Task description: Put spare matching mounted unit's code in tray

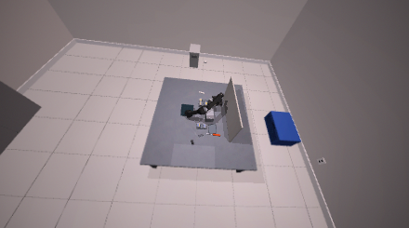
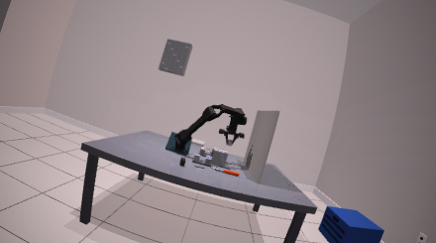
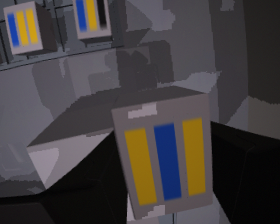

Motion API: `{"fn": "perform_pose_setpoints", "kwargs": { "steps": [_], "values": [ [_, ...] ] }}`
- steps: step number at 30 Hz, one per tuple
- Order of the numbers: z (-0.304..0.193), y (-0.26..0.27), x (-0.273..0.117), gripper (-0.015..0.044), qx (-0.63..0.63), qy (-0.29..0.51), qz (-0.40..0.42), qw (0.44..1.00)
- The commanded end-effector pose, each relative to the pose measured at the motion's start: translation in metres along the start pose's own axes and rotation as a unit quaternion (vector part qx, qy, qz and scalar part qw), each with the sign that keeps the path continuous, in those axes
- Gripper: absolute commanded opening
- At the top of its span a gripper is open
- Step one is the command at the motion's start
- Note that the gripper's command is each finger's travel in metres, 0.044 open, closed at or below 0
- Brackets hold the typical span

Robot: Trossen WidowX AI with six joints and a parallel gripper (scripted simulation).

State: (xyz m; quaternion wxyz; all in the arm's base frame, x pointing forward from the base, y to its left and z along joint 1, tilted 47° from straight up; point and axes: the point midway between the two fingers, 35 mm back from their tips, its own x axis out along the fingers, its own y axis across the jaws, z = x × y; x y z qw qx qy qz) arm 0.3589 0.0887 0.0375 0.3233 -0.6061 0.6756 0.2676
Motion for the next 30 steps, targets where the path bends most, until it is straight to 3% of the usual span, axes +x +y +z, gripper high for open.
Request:
{"fn": "perform_pose_setpoints", "kwargs": {
  "steps": [1,17,30],
  "values": [
    [-0.033,-0.01,-0.002,0.0,-0.001,0.003,-0.006,1.0],
    [-0.178,-0.012,-0.007,0.0,0.0,0.036,-0.007,0.999],
    [-0.261,0.01,0.0,0.0,-0.023,0.062,0.021,0.998]
  ]
}}
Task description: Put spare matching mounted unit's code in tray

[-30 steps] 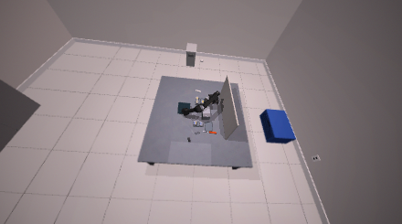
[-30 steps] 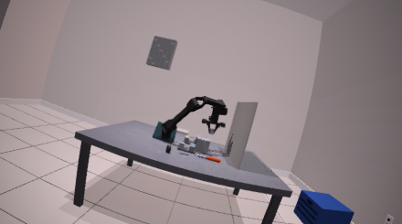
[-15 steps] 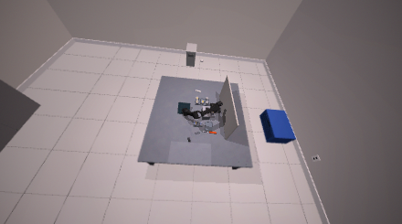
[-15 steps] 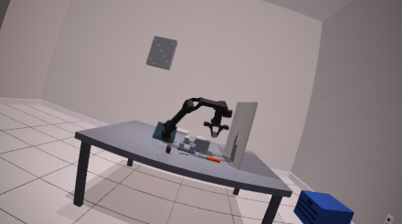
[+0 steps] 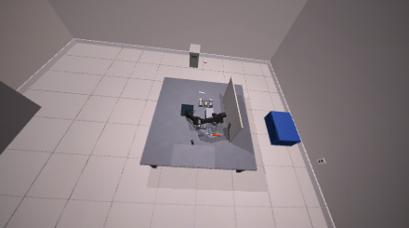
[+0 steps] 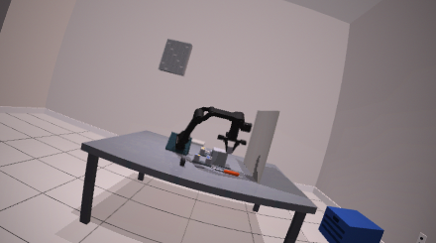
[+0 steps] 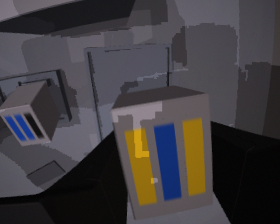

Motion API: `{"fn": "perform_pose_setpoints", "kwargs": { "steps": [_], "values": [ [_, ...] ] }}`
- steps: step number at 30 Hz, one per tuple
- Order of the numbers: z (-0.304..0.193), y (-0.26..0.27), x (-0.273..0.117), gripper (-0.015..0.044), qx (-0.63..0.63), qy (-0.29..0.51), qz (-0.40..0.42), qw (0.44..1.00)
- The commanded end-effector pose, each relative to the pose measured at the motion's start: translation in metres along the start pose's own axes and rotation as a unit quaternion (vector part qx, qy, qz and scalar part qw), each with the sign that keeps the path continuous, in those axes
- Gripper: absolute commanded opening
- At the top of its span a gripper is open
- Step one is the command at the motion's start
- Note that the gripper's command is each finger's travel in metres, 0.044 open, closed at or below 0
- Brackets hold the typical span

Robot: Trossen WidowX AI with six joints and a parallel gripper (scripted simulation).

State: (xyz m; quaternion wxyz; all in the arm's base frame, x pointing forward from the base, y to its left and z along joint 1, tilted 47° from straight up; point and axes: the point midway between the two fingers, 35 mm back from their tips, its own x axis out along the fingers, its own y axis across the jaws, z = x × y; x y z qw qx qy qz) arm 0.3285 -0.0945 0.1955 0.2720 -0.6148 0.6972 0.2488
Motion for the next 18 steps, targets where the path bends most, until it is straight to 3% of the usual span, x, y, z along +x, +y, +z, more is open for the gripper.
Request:
{"fn": "perform_pose_setpoints", "kwargs": {
  "steps": [1,18],
  "values": [
    [-0.0182,0.0076,0.003,0.0,-0.009,0.007,0.006,1.0],
    [-0.0183,0.0061,0.0123,0.0,-0.009,0.005,0.007,1.0]
  ]
}}
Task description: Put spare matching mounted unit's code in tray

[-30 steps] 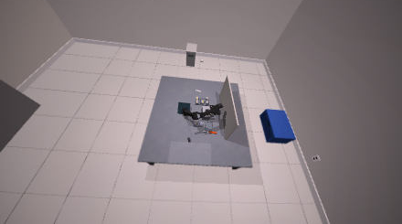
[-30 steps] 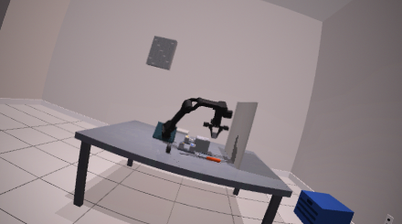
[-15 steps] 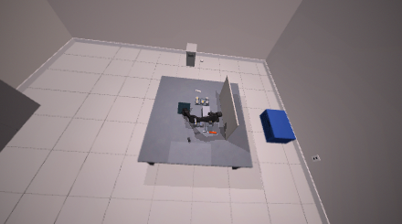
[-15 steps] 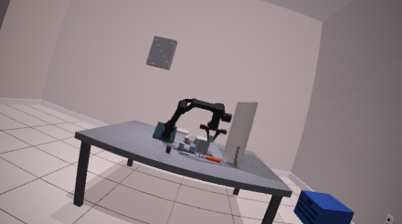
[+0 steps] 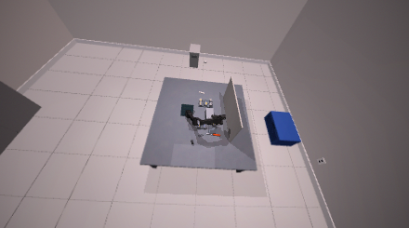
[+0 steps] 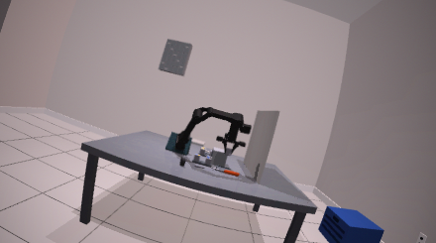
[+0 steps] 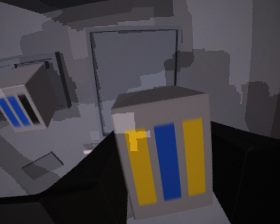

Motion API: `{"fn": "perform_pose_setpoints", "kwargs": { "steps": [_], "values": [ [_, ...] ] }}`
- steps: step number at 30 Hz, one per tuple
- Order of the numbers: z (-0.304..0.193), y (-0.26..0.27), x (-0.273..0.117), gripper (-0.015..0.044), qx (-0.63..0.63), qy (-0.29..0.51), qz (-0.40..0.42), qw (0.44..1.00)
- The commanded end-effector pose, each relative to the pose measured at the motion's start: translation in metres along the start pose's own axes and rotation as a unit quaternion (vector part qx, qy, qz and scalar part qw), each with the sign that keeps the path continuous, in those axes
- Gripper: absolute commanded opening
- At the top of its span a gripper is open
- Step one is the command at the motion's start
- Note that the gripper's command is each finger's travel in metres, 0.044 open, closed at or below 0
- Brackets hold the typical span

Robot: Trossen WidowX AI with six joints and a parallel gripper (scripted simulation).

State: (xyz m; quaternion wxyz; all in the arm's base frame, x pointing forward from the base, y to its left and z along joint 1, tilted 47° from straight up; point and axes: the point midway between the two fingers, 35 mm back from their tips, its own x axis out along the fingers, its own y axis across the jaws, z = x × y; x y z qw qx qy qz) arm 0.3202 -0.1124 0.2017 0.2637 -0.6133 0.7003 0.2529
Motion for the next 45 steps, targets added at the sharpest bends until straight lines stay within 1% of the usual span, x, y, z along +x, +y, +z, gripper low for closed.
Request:
{"fn": "perform_pose_setpoints", "kwargs": {
  "steps": [1,45],
  "values": [
    [-0.001,0.0,0.004,0.0,-0.002,0.002,0.001,1.0],
    [-0.001,-0.002,0.037,0.0,-0.002,-0.002,0.003,1.0]
  ]
}}
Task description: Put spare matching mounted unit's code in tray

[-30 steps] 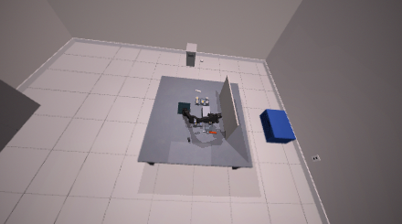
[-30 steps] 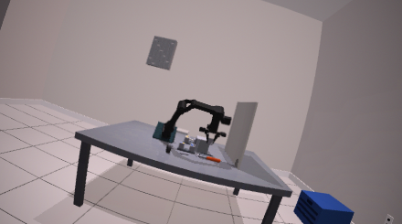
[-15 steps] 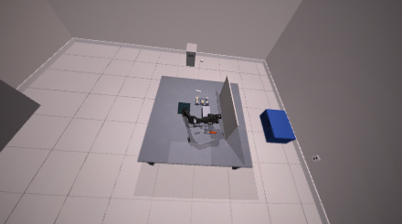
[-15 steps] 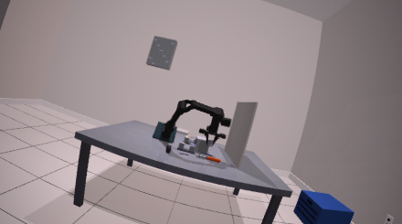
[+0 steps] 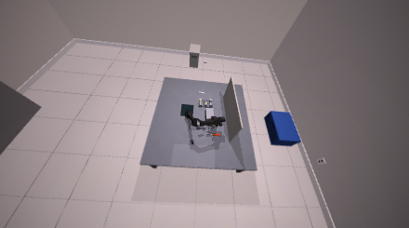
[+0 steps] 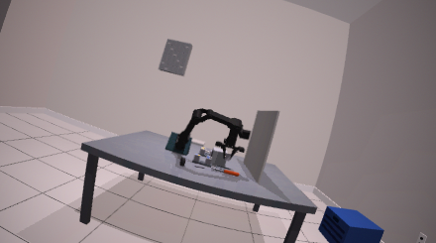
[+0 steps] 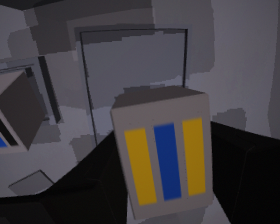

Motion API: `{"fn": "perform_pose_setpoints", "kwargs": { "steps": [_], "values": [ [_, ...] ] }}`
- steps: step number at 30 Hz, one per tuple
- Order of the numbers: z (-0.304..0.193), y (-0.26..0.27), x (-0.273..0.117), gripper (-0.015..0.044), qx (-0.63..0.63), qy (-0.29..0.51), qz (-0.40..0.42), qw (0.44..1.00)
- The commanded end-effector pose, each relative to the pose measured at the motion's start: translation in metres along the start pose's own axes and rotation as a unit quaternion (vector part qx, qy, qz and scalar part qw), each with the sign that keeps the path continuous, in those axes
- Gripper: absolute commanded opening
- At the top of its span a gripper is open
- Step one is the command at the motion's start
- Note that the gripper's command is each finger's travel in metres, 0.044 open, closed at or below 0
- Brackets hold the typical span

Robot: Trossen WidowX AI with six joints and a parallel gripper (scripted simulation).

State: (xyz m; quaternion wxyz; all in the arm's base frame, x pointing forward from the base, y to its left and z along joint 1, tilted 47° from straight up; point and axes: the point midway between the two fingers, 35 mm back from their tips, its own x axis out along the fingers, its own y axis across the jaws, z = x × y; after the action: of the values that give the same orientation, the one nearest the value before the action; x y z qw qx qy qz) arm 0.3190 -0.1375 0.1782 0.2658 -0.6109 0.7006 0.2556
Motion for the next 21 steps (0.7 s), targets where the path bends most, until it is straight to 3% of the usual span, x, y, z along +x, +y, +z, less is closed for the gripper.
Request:
{"fn": "perform_pose_setpoints", "kwargs": {
  "steps": [1,21],
  "values": [
    [-0.001,0.0,0.004,0.0,-0.002,0.002,0.001,1.0],
    [-0.001,0.001,0.019,0.0,-0.002,0.001,0.002,1.0]
  ]
}}
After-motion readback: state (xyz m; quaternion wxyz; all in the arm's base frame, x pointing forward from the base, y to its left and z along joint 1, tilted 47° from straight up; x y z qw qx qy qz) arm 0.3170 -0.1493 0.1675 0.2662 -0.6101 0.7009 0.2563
